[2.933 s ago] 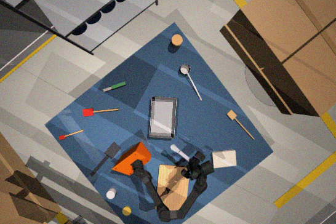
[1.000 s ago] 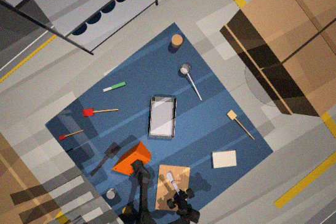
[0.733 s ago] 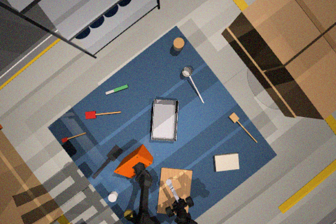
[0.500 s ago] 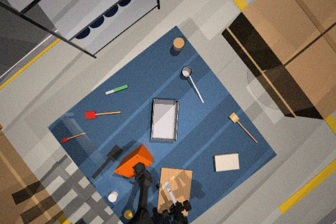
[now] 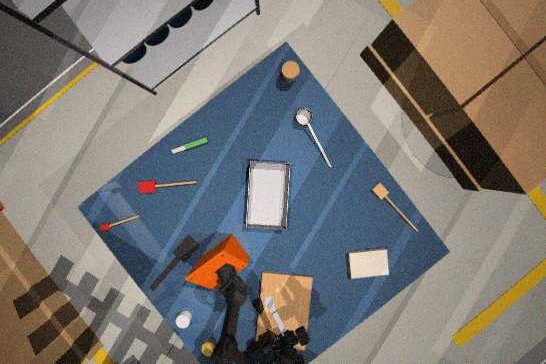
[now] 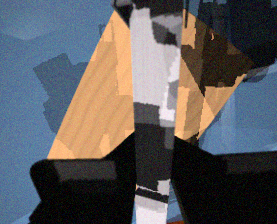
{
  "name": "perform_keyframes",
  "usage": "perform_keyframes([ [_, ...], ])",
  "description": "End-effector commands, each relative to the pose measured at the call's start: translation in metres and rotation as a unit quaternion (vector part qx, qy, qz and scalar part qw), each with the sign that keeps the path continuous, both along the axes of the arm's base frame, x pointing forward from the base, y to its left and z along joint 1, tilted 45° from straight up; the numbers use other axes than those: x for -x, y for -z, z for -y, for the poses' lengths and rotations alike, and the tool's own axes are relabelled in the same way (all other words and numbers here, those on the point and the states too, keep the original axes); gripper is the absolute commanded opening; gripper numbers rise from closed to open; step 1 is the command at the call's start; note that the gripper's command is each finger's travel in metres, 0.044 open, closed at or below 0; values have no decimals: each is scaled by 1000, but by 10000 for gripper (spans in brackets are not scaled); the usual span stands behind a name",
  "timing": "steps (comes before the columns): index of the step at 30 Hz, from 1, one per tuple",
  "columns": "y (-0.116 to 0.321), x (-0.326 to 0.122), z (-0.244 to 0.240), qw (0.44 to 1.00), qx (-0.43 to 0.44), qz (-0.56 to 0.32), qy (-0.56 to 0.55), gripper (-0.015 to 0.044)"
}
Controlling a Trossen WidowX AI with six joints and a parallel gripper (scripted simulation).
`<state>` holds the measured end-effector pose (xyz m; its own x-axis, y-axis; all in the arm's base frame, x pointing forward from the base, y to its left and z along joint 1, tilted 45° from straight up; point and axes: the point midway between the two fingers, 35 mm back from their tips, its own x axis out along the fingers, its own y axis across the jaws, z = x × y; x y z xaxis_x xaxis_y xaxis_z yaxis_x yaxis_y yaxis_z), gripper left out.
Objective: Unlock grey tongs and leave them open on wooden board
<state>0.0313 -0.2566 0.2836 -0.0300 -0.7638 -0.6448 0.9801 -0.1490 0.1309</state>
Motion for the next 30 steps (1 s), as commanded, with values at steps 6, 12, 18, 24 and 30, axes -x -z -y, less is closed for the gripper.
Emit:
perform_keyframes([
  [6,-12,-8,-4,993,103,-51,-16,-150],
  [12,-19,-12,-9,982,171,-73,-16,-150],
  [18,-25,-15,-18,969,233,-85,-8,-150],
  [24,-28,-15,-29,954,288,-86,8,-150],
  [30,-27,-12,-41,939,333,-76,30,-150],
])
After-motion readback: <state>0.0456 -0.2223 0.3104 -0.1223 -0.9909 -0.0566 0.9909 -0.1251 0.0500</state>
